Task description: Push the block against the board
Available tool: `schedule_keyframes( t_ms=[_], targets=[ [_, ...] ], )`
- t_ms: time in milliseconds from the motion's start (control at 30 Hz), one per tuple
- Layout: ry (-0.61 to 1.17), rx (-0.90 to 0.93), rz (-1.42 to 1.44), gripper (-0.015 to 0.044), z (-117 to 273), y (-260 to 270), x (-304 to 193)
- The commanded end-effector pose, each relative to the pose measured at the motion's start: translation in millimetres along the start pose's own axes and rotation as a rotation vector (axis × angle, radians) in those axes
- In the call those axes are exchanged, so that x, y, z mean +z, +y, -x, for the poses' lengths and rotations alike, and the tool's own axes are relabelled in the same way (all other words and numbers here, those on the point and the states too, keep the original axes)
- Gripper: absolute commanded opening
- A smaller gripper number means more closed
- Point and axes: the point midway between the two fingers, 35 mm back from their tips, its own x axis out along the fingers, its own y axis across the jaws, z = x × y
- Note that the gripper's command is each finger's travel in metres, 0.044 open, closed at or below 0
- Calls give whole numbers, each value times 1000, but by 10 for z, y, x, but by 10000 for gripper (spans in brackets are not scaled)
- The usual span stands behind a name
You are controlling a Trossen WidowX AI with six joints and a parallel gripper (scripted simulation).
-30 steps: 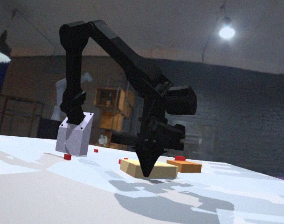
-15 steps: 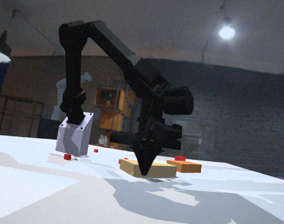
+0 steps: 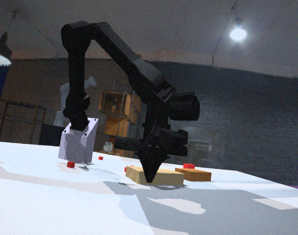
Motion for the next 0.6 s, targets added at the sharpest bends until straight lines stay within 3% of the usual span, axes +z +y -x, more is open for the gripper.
schedule_keyframes(
  t_ms=[0, 567],
  targets=[
    [10, -6, 3, 0, -21, -7, -92],
    [9, -6, 2, 0, -20, 8, 70]
  ],
)
